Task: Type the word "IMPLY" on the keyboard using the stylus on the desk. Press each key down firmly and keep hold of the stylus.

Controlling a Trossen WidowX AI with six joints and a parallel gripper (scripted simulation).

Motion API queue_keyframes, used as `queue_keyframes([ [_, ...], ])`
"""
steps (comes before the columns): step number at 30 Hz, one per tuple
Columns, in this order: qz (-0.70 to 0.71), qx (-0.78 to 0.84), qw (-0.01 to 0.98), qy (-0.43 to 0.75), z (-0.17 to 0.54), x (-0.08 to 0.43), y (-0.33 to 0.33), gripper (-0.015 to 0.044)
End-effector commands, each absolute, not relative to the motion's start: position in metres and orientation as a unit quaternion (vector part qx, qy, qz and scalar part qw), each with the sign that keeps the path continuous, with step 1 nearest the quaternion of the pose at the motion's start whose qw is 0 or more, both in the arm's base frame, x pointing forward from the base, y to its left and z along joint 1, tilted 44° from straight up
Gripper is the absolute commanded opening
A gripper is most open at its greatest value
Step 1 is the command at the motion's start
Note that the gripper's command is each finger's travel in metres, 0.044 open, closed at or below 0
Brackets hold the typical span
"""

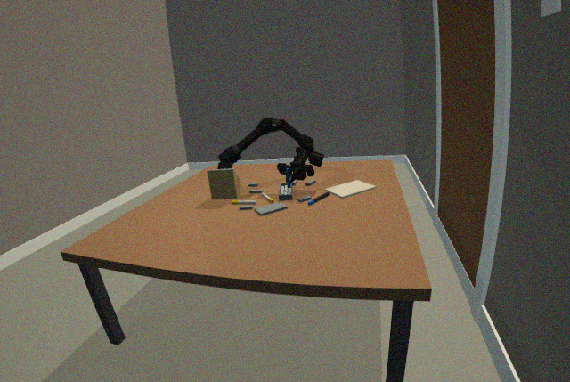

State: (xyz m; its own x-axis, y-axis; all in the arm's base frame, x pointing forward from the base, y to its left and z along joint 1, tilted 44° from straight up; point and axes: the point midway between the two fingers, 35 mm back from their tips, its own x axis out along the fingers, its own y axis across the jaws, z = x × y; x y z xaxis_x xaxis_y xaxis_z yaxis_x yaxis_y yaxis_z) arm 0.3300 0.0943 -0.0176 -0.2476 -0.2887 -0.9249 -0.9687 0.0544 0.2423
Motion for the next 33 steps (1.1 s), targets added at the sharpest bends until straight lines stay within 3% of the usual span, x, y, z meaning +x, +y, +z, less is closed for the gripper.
queue_keyframes([
  [1, 0.473, -0.496, 0.36, 0.632, -0.019, 0.33, 0.096, 0.0081],
  [33, 0.472, -0.494, 0.362, 0.634, 0.004, 0.333, 0.073, 0.0078],
])
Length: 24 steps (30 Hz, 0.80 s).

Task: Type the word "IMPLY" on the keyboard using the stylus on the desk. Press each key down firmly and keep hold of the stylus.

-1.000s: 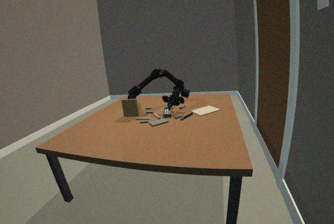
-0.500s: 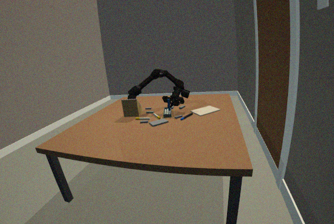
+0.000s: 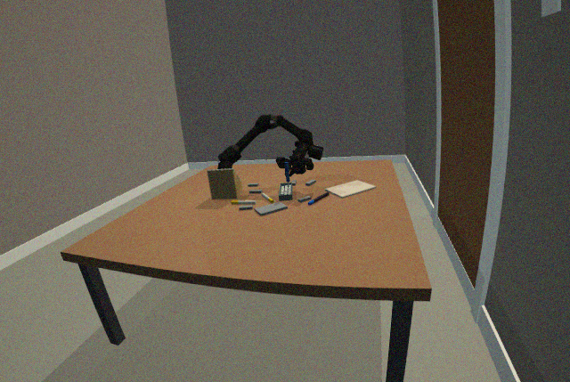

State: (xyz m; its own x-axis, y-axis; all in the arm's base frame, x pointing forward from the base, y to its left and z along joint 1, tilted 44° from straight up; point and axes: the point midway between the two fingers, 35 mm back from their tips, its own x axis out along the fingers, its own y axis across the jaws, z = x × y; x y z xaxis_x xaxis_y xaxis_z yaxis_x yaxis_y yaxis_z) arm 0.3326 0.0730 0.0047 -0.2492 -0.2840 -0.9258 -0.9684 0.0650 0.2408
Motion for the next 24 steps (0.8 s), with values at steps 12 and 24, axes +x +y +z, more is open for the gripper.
queue_keyframes([
  [12, 0.473, -0.495, 0.36, 0.633, 0.014, 0.308, 0.073, 0.0],
  [24, 0.474, -0.496, 0.359, 0.633, 0.008, 0.293, 0.083, 0.0],
])
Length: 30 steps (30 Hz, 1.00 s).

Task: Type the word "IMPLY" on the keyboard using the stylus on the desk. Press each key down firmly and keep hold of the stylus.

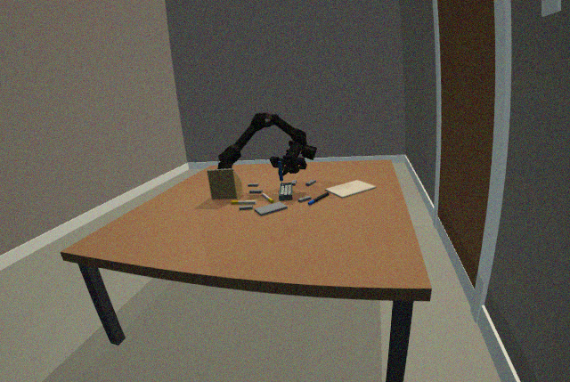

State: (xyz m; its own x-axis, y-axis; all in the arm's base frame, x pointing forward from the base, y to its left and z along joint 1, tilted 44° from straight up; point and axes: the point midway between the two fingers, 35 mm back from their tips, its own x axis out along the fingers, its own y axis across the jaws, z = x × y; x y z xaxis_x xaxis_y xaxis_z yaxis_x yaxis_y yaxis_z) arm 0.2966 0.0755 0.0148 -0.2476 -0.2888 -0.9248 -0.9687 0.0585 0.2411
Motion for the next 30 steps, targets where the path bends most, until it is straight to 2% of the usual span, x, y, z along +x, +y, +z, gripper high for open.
queue_keyframes([
  [1, 0.474, -0.495, 0.359, 0.633, 0.0048, 0.2921, 0.0854, 0.0],
  [6, 0.474, -0.495, 0.359, 0.633, 0.0038, 0.2918, 0.0863, 0.0],
  [9, 0.474, -0.495, 0.359, 0.633, 0.0018, 0.2915, 0.0879, 0.0079],
  [30, 0.474, -0.495, 0.359, 0.633, -0.005, 0.2901, 0.0945, 0.0081],
])
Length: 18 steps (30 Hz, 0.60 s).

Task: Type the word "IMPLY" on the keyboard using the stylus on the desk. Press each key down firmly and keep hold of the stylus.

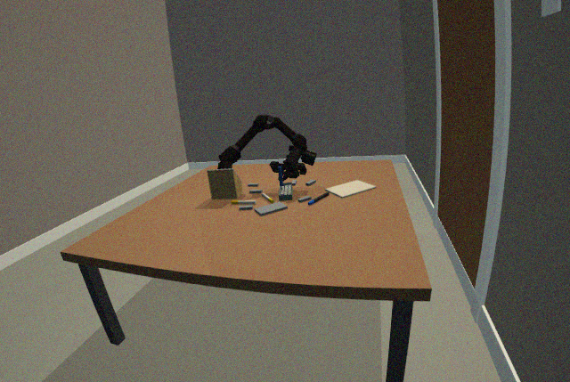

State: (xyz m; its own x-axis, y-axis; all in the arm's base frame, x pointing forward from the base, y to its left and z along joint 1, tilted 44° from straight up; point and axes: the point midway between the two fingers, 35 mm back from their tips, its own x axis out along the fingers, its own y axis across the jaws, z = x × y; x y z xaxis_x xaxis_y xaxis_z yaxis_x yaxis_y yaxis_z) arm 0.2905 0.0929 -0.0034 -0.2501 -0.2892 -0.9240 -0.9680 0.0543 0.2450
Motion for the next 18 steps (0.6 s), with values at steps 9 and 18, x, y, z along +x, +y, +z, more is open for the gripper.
queue_keyframes([
  [9, 0.474, -0.495, 0.359, 0.633, -0.0072, 0.2897, 0.0965, 0.0081],
  [18, 0.474, -0.495, 0.359, 0.633, -0.0099, 0.2891, 0.0991, 0.0081],
])
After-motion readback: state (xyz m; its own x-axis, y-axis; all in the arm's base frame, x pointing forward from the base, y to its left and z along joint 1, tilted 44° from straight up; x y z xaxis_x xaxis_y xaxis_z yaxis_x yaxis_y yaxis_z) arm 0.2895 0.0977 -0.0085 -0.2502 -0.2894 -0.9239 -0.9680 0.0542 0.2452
